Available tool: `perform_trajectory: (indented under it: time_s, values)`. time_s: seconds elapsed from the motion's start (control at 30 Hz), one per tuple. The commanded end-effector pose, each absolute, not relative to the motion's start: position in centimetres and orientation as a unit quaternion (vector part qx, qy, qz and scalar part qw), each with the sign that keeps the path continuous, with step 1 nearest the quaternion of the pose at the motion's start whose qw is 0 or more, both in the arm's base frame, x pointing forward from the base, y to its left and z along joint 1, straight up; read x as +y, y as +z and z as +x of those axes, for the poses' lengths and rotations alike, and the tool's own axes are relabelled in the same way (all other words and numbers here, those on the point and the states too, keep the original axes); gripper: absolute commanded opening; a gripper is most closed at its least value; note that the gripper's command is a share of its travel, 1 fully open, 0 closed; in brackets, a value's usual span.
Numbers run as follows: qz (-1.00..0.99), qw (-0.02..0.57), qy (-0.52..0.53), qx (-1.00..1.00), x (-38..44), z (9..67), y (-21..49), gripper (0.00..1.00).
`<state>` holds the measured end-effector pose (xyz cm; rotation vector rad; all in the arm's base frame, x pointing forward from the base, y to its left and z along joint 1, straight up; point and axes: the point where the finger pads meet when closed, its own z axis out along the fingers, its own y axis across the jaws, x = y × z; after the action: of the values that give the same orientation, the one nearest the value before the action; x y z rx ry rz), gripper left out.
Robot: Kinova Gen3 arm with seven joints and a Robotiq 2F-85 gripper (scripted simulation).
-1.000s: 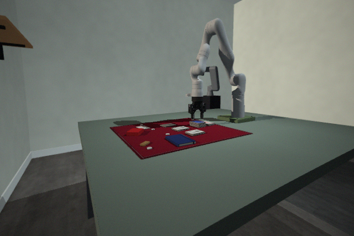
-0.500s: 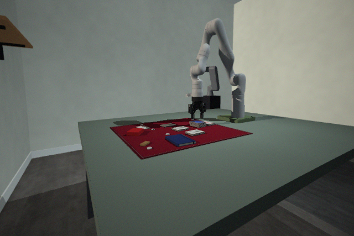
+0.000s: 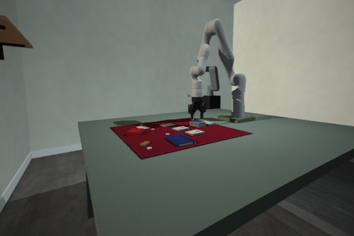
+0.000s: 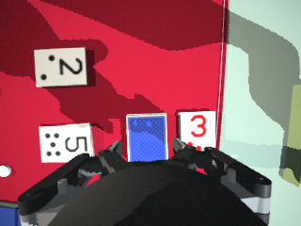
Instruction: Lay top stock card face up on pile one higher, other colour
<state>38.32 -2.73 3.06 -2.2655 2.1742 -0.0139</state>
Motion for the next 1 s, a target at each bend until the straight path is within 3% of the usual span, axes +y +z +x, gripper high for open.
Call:
perform_trajectory:
  time_s: [0.0,0.97]
  values:
    - [-0.721,0.000,-0.004,0.692,-2.74,38.31,2.91,0.85]
    - [-0.721,0.000,-0.004,0.692,-2.75,38.35,2.13,0.85]
